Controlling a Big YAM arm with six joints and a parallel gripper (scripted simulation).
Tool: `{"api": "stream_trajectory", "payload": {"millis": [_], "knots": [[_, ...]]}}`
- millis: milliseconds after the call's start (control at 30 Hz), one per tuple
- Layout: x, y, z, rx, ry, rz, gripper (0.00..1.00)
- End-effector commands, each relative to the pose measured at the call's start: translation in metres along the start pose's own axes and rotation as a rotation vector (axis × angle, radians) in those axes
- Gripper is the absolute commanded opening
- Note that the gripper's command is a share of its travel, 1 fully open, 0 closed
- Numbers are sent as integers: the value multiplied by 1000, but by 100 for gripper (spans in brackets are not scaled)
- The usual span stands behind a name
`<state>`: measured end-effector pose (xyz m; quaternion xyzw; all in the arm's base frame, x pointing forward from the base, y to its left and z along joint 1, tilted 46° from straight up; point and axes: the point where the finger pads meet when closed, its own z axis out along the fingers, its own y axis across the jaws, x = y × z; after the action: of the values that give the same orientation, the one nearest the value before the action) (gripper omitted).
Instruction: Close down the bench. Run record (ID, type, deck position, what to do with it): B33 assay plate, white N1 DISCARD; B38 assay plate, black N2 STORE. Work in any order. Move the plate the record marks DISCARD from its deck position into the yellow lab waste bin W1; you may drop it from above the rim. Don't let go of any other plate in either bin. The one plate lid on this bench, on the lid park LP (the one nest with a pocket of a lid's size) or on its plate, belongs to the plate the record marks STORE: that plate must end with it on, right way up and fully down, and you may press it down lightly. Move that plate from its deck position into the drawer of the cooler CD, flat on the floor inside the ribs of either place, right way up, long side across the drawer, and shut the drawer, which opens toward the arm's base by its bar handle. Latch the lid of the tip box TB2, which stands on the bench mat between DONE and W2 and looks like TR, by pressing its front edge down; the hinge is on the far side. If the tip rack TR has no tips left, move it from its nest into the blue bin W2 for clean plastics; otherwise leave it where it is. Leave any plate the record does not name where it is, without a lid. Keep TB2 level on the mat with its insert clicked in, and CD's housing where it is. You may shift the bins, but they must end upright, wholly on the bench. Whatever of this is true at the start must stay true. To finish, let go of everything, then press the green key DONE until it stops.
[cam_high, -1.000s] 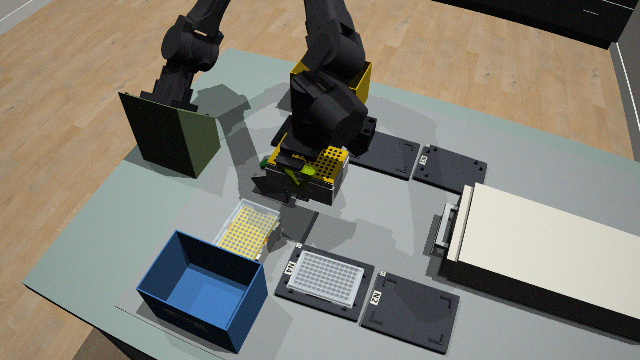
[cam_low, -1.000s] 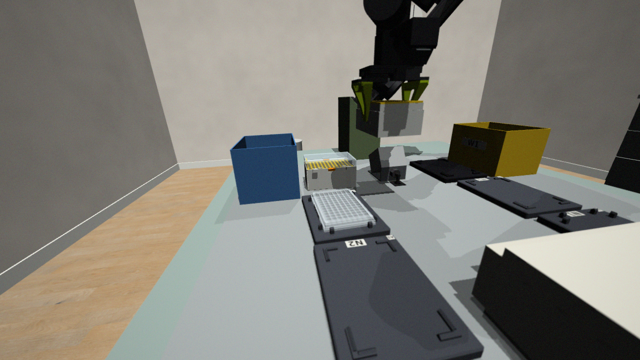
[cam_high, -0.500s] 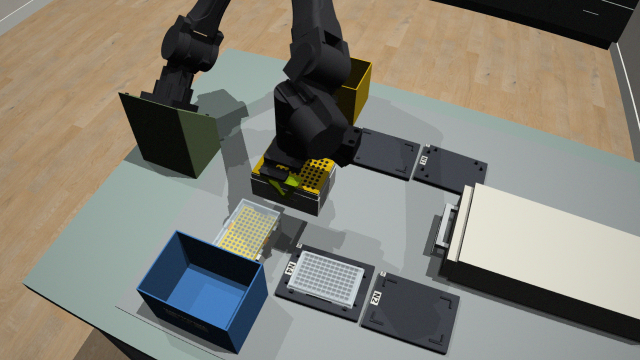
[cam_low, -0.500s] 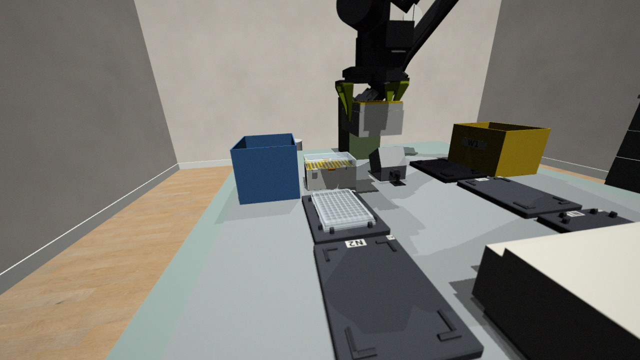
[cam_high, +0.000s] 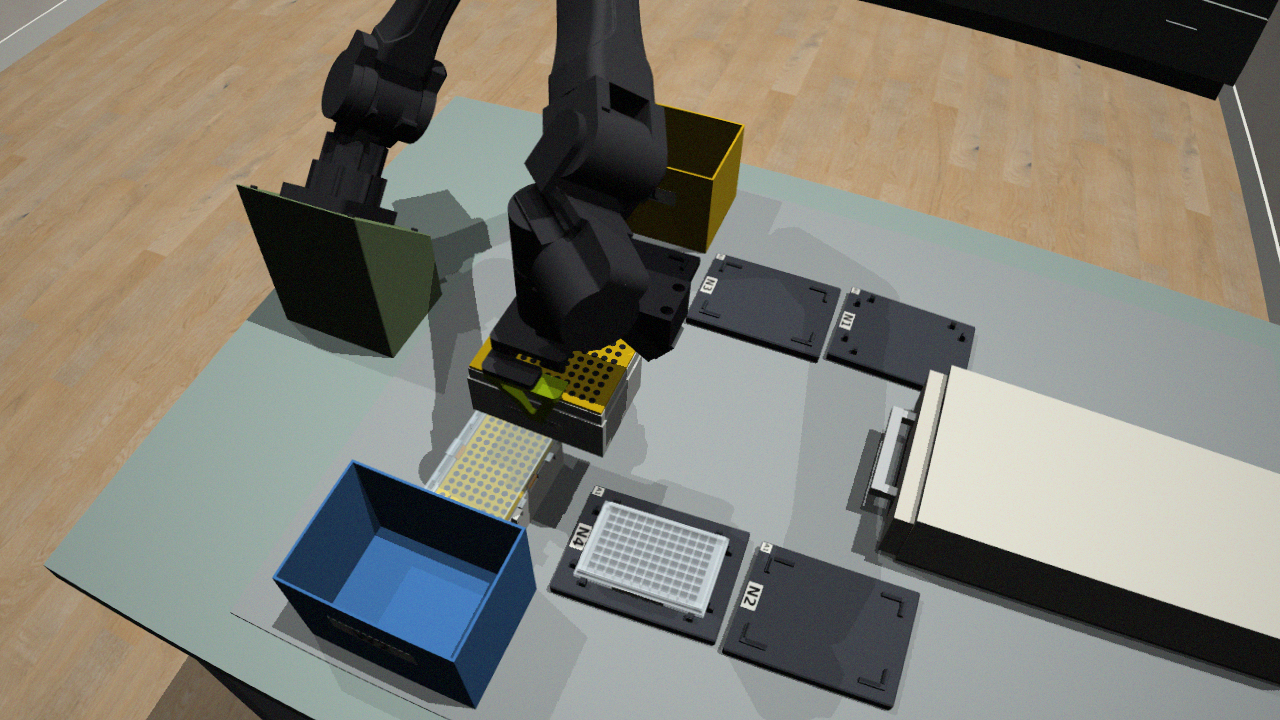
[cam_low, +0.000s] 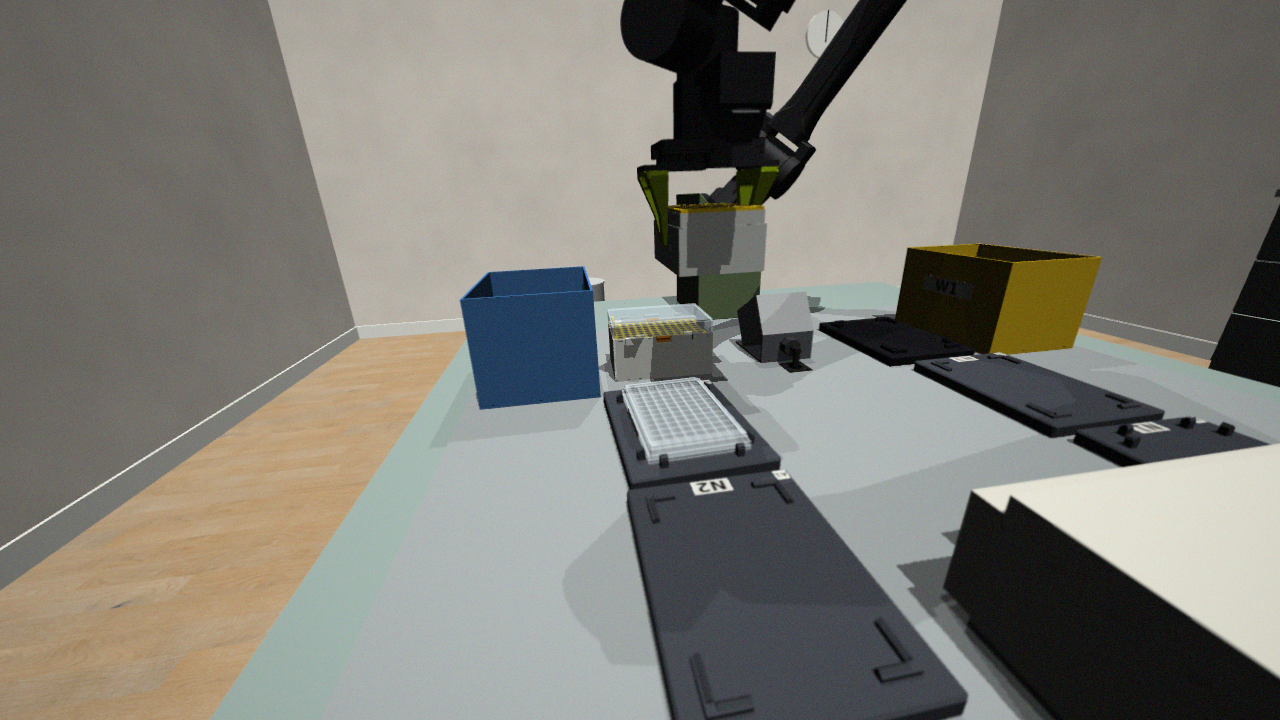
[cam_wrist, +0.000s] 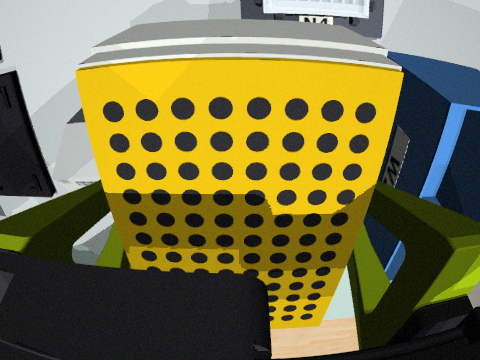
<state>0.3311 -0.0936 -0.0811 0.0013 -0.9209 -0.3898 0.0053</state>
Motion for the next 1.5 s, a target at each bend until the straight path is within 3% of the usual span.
{"api": "stream_trajectory", "payload": {"millis": [0, 367, 400, 467, 933, 967, 1033, 1467], "knots": [[-21, -25, -22, 35, -58, -36, 0], [-13, -49, -22, 37, -58, -36, 0], [-18, -47, -33, 56, -77, -54, 0], [-10, -57, -22, 38, -58, -36, 0], [2, -88, -22, 40, -56, -34, 0], [-4, -86, -34, 61, -75, -53, 0], [5, -96, -22, 40, -55, -34, 0], [18, -125, -22, 35, -49, -28, 0]]}}
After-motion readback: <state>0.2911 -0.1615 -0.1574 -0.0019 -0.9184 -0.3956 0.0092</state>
